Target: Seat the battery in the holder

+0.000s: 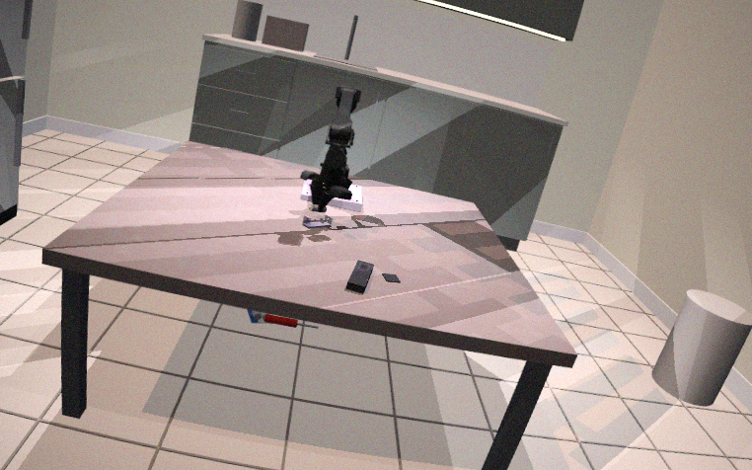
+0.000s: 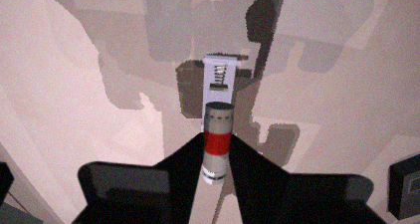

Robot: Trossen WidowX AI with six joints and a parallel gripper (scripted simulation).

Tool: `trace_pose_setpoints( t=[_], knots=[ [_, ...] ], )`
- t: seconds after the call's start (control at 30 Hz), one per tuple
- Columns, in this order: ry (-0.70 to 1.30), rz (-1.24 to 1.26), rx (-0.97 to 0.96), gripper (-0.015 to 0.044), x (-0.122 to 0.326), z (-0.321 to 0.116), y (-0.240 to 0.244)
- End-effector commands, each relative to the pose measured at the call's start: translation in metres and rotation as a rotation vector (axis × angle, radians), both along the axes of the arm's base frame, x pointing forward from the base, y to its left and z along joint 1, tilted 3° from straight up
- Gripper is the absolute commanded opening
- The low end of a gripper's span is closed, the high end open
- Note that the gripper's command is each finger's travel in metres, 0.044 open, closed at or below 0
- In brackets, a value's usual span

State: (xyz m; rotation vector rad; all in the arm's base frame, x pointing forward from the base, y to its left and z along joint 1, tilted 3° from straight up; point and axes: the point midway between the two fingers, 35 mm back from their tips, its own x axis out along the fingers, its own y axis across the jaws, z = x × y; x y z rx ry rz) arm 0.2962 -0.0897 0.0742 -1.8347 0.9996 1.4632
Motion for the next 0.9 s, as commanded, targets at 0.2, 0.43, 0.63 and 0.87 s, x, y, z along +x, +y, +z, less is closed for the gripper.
trace_pose_setpoints(
  t=[0.2,0.43,0.63,0.87],
  knots=[
    [-0.057,-0.017,-0.089,0.0065,0.001,-0.012,-0.002],
    [-0.074,-0.016,-0.122,0.0065,0.001,-0.015,-0.002],
    [-0.098,-0.015,-0.164,0.0065,0.001,-0.02,0.0],
    [-0.127,-0.016,-0.216,0.0065,0.0,-0.024,0.002]
  ],
)
